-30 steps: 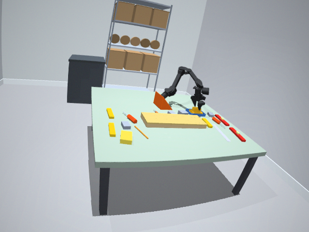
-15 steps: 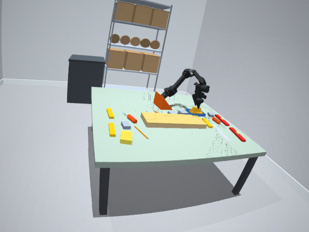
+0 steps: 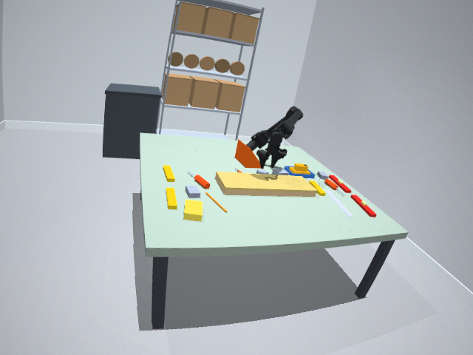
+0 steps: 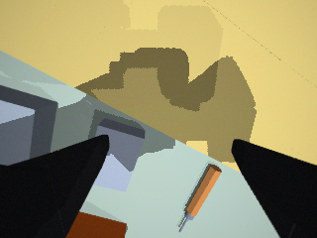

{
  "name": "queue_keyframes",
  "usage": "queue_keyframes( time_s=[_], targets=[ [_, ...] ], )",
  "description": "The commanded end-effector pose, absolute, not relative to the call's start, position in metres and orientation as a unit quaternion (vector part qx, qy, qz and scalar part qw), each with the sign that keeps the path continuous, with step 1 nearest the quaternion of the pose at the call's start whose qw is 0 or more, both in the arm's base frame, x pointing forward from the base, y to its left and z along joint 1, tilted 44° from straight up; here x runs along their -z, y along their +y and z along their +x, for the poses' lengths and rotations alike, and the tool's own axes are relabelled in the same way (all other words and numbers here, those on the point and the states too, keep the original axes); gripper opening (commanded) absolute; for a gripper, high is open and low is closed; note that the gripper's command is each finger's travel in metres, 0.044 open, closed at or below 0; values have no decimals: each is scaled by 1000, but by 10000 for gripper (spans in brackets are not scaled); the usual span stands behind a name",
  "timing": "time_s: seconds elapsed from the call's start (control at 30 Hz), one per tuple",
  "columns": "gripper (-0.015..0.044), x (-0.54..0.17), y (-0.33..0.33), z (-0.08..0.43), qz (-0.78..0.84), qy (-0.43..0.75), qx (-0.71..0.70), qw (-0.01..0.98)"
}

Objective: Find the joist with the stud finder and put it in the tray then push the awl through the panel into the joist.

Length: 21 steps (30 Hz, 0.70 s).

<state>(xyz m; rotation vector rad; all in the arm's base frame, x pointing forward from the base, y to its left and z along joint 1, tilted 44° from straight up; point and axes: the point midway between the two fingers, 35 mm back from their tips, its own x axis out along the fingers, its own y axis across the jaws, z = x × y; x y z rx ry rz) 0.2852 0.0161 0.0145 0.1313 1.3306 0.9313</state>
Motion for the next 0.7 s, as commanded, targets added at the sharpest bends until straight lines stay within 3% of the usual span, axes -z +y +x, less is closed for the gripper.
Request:
queue_keyframes(
  time_s=[0.0,0.17,0.67],
  targets=[
    [440,33,-22,266,114,645,-374,656],
    [440,77,-52,234,175,686,-339,620],
    [440,78,-48,243,175,685,-339,620]
  ],
)
